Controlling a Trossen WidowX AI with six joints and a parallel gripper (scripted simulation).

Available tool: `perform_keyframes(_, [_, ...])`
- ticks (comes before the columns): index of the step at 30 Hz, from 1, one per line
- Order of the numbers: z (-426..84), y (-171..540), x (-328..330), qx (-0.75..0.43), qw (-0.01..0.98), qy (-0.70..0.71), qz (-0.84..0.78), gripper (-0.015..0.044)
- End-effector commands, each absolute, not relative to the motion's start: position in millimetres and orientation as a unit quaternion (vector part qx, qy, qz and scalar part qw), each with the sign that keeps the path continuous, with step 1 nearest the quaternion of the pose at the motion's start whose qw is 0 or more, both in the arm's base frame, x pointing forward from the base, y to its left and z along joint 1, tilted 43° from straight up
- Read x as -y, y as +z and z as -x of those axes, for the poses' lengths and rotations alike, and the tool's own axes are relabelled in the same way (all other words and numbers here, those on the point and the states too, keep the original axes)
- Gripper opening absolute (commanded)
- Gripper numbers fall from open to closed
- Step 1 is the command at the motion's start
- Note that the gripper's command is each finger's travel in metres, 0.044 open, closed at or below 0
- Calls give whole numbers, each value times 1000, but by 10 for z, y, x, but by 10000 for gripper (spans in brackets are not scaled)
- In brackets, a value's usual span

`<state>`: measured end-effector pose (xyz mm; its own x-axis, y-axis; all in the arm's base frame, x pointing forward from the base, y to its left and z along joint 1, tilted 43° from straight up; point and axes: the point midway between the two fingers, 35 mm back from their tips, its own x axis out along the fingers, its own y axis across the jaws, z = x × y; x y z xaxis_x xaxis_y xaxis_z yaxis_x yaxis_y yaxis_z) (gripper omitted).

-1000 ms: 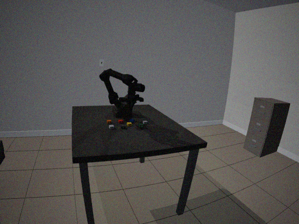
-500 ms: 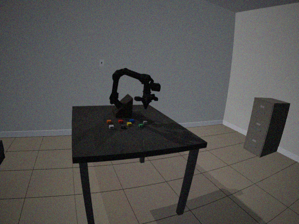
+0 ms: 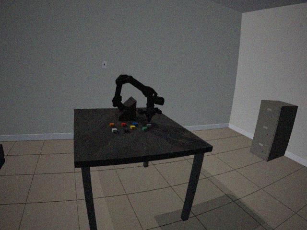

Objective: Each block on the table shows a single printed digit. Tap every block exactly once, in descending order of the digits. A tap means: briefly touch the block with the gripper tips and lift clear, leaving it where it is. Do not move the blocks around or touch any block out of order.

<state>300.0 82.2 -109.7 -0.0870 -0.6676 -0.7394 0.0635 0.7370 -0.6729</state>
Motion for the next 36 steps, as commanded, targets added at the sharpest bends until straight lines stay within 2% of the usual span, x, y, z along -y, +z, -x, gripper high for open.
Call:
perform_keyframes(1, [-3013, -1129, -825, -675, 643, -281, 226, 20])
perform_keyframes(29, [-2992, -1343, -628, -675, 643, -282, 227, 20])
perform_keyframes(36, [-3013, -1121, -832, -675, 643, -281, 226, 20])
